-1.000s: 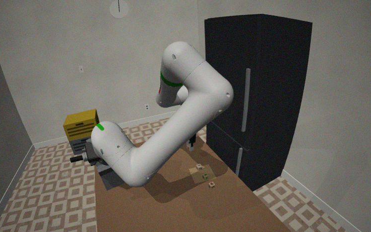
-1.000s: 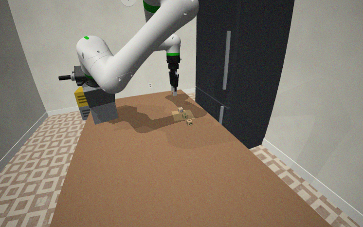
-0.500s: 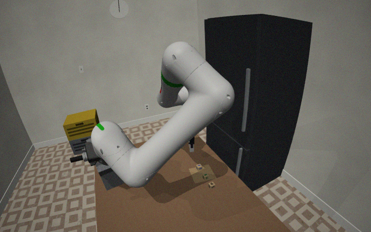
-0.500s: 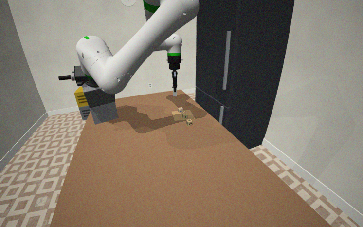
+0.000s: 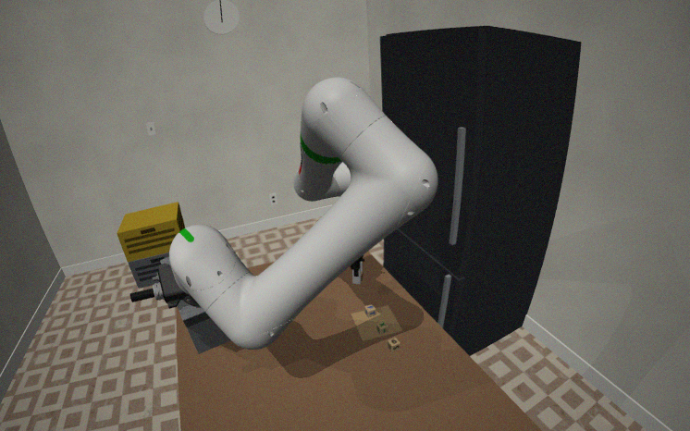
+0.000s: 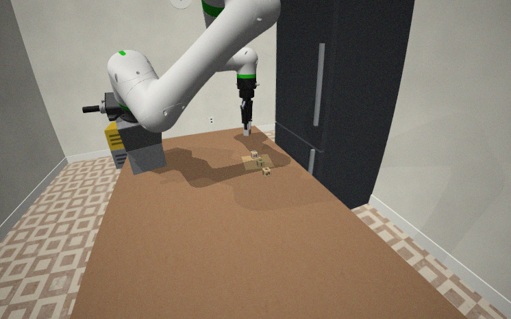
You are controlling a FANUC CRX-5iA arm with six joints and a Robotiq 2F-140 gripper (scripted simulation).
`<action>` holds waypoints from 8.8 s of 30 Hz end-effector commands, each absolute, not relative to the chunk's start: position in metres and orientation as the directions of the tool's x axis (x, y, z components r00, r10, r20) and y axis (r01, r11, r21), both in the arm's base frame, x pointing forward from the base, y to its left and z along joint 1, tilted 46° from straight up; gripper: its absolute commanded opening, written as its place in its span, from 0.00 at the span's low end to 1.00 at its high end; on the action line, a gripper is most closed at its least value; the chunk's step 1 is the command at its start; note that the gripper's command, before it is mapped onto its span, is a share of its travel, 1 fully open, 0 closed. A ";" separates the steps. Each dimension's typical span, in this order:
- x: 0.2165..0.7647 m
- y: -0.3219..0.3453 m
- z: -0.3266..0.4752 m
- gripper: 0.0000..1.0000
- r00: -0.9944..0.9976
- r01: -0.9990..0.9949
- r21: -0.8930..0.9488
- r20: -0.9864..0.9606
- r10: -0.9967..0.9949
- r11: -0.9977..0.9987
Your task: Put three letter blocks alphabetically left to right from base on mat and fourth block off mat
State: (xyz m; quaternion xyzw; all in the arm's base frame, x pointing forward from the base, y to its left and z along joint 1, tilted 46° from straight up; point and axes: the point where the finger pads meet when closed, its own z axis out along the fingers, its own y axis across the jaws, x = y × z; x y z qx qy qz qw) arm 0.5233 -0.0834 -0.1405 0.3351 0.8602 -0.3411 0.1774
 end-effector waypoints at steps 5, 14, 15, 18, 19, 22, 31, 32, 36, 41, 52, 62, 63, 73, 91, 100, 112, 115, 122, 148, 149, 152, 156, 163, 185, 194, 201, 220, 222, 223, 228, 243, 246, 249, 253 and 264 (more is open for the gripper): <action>0.523 -0.088 -0.135 0.16 -0.530 0.844 -0.326 -0.634 0.564 0.426; 0.523 -0.093 -0.130 0.16 -0.328 0.941 -0.176 -0.690 0.645 0.290; 0.523 -0.093 -0.129 0.16 -0.304 0.949 -0.158 -0.695 0.652 0.273; 0.523 -0.095 -0.127 0.16 -0.231 0.969 -0.105 -0.705 0.671 0.223; 0.523 -0.095 -0.127 0.16 -0.231 0.969 -0.105 -0.705 0.671 0.223; 0.523 -0.097 -0.125 0.16 -0.136 0.987 -0.036 -0.711 0.690 0.157; 0.523 -0.102 -0.120 0.16 0.087 0.992 0.123 -0.701 0.707 0.000; 0.523 -0.102 -0.119 0.16 0.113 0.990 0.141 -0.698 0.707 -0.018; 0.523 -0.104 -0.117 0.16 0.189 0.978 0.195 -0.685 0.704 -0.073; 0.523 -0.107 -0.114 0.16 0.325 0.942 0.289 -0.651 0.687 -0.172; 0.522 -0.113 -0.108 0.16 0.574 0.814 0.459 -0.544 0.612 -0.356; 0.522 -0.119 -0.102 0.16 0.754 0.651 0.577 -0.417 0.507 -0.493; 0.522 -0.119 -0.101 0.16 0.770 0.632 0.587 -0.402 0.495 -0.506; 0.521 -0.125 -0.096 0.16 0.903 0.421 0.669 -0.244 0.354 -0.613; 0.519 -0.135 -0.085 0.16 0.996 -0.008 0.709 0.067 0.056 -0.705; 0.518 -0.140 -0.080 0.16 0.968 -0.235 0.675 0.227 -0.106 -0.699; 0.517 -0.146 -0.073 0.16 0.858 -0.507 0.580 0.414 -0.305 -0.638; 0.516 -0.148 -0.072 0.16 0.816 -0.571 0.547 0.457 -0.353 -0.612; 0.516 -0.151 -0.069 0.16 0.736 -0.671 0.484 0.524 -0.428 -0.562; 0.511 -0.166 -0.053 0.16 0.138 -0.987 0.038 0.714 -0.687 -0.159; 0.511 -0.167 -0.053 0.16 0.113 -0.990 0.020 0.714 -0.691 -0.141; 0.511 -0.169 -0.051 0.16 0.036 -0.996 -0.035 0.714 -0.699 -0.088; 0.510 -0.170 -0.050 0.16 -0.015 -0.996 -0.072 0.711 -0.703 -0.051; 0.509 -0.173 -0.047 0.16 -0.152 -0.985 -0.169 0.695 -0.703 0.045; 0.509 -0.175 -0.048 0.16 -0.175 -0.981 -0.186 0.691 -0.701 0.062; 0.511 -0.188 -0.061 0.16 -0.175 -0.981 -0.186 0.691 -0.702 0.062; 0.514 -0.212 -0.084 0.16 -0.175 -0.981 -0.186 0.691 -0.702 0.062; 0.518 -0.241 -0.114 0.16 -0.175 -0.981 -0.186 0.691 -0.702 0.062; 0.518 -0.241 -0.114 0.16 -0.175 -0.981 -0.186 0.691 -0.702 0.062; 0.518 -0.241 -0.114 0.16 -0.175 -0.981 -0.186 0.691 -0.702 0.062; 0.518 -0.241 -0.114 0.16 -0.175 -0.981 -0.186 0.691 -0.702 0.062; 0.518 -0.242 -0.115 0.16 -0.175 -0.981 -0.186 0.691 -0.702 0.062; 0.518 -0.243 -0.115 0.16 -0.175 -0.981 -0.186 0.691 -0.702 0.062; 0.518 -0.244 -0.116 0.16 -0.175 -0.981 -0.186 0.691 -0.702 0.062; 0.518 -0.244 -0.116 0.16 -0.175 -0.981 -0.186 0.691 -0.702 0.062; 0.518 -0.244 -0.116 0.16 -0.175 -0.981 -0.186 0.691 -0.702 0.062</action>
